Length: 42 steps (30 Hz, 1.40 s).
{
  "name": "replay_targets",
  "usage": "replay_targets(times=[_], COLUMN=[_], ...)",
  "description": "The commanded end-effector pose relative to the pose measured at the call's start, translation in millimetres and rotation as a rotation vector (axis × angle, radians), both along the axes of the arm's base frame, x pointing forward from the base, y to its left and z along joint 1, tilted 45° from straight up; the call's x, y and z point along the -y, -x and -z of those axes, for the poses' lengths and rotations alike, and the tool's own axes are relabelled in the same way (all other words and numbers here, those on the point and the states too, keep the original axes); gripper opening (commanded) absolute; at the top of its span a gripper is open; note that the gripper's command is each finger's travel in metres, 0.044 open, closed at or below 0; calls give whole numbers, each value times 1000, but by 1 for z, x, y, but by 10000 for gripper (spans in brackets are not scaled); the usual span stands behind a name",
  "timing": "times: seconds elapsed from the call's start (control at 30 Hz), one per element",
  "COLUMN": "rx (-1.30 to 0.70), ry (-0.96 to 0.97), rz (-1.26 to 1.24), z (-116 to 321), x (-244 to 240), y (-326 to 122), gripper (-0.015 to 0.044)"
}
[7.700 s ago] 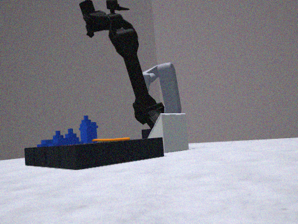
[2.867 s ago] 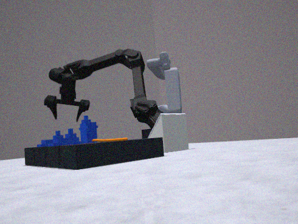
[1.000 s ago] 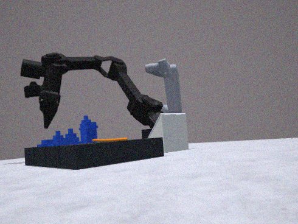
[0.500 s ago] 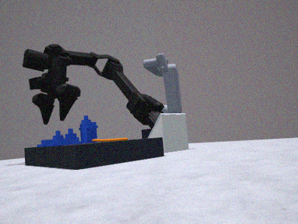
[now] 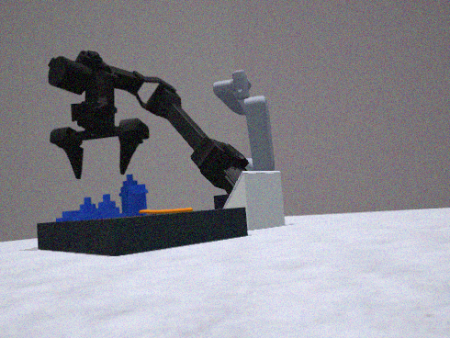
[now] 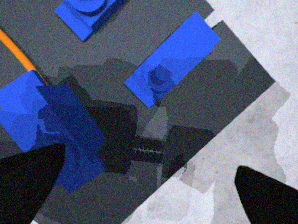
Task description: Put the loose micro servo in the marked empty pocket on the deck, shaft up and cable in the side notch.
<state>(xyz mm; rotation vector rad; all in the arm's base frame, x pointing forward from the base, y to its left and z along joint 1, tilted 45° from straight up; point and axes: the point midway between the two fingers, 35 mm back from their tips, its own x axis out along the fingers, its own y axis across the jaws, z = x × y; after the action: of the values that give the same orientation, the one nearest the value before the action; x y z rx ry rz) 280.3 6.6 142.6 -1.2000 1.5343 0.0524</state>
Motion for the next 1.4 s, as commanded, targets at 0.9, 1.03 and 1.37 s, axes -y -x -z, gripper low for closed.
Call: replay_targets(times=[0.9,1.03,1.37], rx=[-527,-526,-526], ry=[152,153,153], rz=[-467,-466,-466], z=[45,56,62], x=[-45,-34,-28], y=[42,41,40], gripper=[440,440,440])
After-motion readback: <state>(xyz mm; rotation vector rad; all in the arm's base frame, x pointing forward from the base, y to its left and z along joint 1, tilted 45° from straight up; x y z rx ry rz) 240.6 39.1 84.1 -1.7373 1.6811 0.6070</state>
